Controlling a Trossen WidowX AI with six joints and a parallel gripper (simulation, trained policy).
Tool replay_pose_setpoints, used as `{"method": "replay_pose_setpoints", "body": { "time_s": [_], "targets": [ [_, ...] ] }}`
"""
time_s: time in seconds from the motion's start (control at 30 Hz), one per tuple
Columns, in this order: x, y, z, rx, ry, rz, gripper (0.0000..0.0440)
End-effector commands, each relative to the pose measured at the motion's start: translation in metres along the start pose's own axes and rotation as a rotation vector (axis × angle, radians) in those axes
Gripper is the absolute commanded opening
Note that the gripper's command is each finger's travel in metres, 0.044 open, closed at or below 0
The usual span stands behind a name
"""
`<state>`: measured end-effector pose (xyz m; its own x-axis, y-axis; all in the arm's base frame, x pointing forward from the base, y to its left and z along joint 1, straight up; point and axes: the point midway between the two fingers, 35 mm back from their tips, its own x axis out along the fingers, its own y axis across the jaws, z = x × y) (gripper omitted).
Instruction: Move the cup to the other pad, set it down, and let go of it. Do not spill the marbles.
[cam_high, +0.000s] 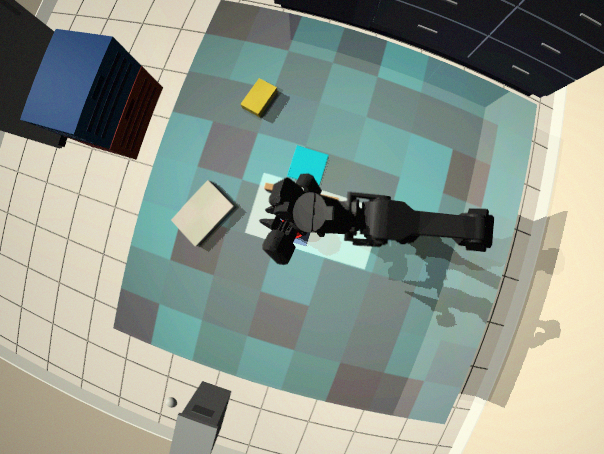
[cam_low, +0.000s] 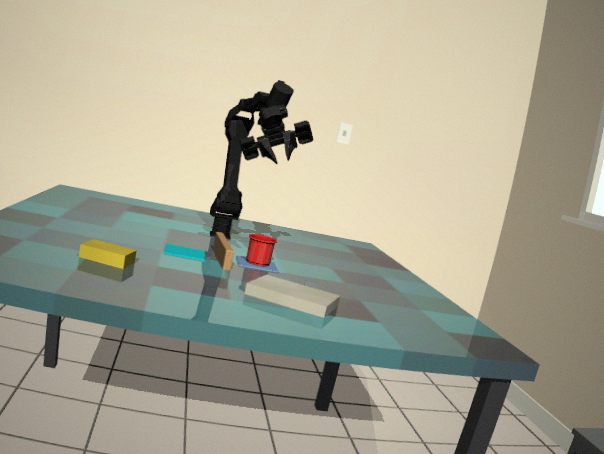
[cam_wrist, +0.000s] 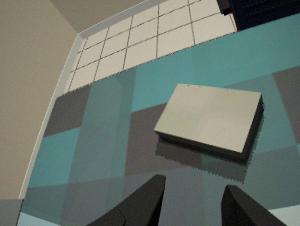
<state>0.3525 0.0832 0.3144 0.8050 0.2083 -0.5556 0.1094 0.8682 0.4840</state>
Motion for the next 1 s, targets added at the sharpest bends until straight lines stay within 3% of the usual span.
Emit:
{"method": "replay_pose_setpoints", "body": {
  "time_s": [0.0, 0.97],
  "targets": [
    [0.004, 0.003, -0.005, 0.054, 0.054, -0.021, 0.0127],
    [0.028, -0.012, -0.051, 0.358, 0.373, -0.341, 0.0113]
  ]
}}
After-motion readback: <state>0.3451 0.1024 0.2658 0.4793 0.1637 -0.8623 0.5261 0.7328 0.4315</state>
